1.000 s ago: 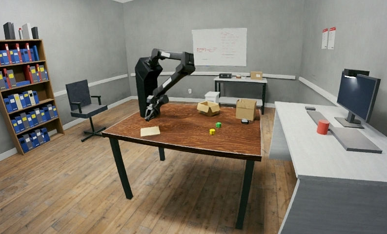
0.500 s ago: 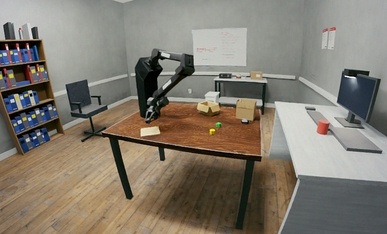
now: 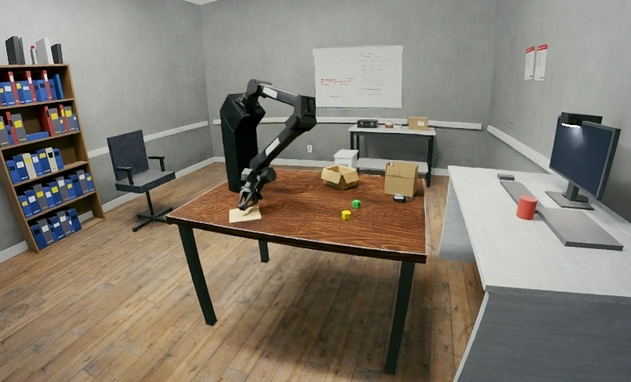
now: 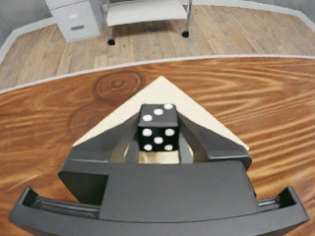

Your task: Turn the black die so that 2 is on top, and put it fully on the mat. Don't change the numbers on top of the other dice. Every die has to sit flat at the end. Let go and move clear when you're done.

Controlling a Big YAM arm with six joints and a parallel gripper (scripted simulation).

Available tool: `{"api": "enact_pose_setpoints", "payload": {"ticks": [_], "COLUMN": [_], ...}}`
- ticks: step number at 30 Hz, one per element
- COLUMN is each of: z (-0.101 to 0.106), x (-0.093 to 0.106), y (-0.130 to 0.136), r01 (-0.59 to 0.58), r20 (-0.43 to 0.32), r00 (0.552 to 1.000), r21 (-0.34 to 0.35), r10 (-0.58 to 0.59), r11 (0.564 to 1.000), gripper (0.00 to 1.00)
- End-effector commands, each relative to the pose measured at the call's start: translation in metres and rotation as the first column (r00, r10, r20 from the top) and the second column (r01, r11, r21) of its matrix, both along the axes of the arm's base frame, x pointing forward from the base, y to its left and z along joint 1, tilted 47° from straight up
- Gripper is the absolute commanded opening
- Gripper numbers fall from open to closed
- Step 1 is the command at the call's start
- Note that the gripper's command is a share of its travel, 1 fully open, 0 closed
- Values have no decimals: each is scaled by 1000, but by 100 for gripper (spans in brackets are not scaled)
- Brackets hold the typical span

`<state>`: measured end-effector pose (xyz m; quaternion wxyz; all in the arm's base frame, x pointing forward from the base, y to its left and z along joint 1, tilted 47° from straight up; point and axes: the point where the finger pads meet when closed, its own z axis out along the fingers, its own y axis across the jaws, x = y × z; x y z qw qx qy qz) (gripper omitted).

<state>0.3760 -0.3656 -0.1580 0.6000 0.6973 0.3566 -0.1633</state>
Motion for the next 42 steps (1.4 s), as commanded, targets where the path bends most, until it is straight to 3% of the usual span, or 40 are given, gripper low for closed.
{"api": "enact_pose_setpoints", "payload": {"ticks": [1, 8, 9, 10, 42], "z": [-11, -11, -14, -15, -12], "x": [-4, 3, -10, -10, -8], "y": [0, 1, 8, 9, 8], "r01": [13, 6, 6, 5, 5], "r20": [-12, -6, -31, -33, -28], "r00": [1000, 1000, 1000, 999, 1000], "r21": [17, 14, 29, 30, 27], "r10": [-12, -6, -5, -4, -5], "r11": [1000, 1000, 1000, 1000, 1000], "gripper": [26, 26, 26, 26, 26]}}
